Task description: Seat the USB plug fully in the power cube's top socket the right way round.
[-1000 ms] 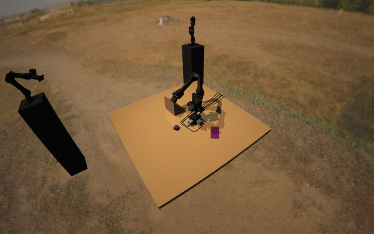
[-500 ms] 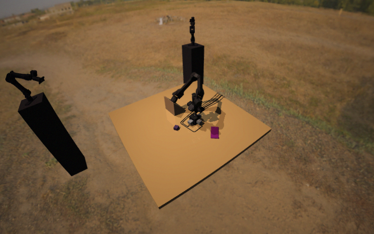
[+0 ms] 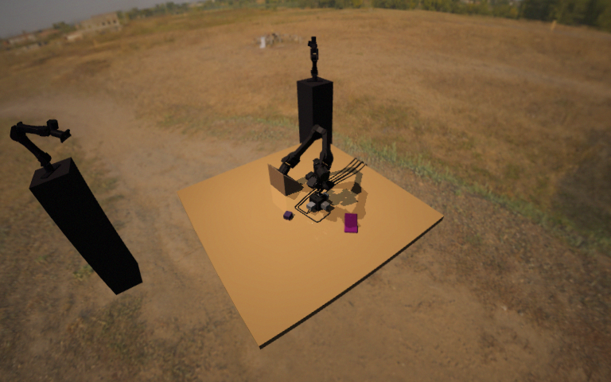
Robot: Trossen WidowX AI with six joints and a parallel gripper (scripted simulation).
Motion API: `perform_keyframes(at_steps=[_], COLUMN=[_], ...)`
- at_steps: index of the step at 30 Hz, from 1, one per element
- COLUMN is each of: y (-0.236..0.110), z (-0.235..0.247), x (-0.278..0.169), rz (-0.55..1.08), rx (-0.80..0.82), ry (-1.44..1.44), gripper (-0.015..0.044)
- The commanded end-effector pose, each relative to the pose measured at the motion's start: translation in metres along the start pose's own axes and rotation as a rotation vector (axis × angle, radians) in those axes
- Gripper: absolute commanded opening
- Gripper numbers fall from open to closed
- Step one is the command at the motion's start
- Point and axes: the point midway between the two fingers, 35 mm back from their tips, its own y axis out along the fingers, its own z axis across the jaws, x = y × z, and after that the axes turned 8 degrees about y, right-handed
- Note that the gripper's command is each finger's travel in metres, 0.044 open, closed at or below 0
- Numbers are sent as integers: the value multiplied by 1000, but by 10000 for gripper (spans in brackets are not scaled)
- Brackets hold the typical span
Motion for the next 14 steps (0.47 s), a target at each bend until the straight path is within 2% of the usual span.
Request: perform_keyframes(at_steps=[1, 14], y=[0, -11], z=[0, 0], x=[0, -1], rz=[0, 0], rx=[0, 0], ry=[0, 0], gripper=[95, 95])
